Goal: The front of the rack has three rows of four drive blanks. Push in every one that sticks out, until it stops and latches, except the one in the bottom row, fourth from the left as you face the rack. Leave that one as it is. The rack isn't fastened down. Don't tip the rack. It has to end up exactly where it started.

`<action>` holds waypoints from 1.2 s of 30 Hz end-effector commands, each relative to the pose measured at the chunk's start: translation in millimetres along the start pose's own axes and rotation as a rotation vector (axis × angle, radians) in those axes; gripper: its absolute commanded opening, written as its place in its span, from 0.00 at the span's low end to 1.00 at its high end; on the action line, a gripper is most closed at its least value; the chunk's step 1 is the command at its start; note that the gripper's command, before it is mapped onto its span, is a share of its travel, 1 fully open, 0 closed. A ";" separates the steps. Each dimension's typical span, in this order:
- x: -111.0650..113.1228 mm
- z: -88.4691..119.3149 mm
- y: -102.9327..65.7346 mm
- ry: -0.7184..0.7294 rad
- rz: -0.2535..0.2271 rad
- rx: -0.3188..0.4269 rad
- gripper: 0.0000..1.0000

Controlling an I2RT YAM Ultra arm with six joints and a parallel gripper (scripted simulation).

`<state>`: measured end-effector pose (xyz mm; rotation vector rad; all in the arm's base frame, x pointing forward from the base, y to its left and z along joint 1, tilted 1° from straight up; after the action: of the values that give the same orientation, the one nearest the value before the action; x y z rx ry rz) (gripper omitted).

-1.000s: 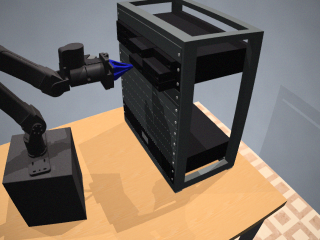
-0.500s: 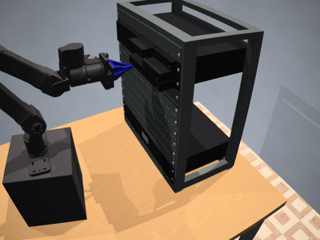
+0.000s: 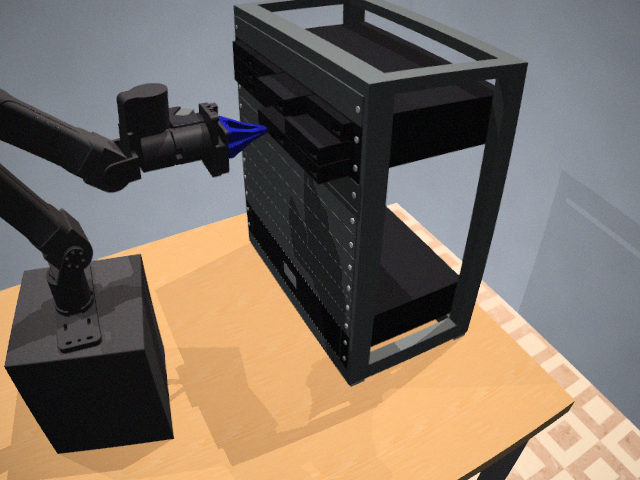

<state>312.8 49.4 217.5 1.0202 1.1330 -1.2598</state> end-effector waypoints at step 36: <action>-22.1 3.2 17.9 0.017 0.068 0.012 0.00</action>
<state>318.4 50.8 210.0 1.0038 1.1469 -1.2760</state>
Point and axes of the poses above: the point where the finger pads meet when closed, its own y axis out along the fingers, its own x axis across the jaws, z = x × y, the point moved 4 cm from there along -y, back along the fingers, and after that the axes turned 9 degrees about -y, right-handed, at the moved point
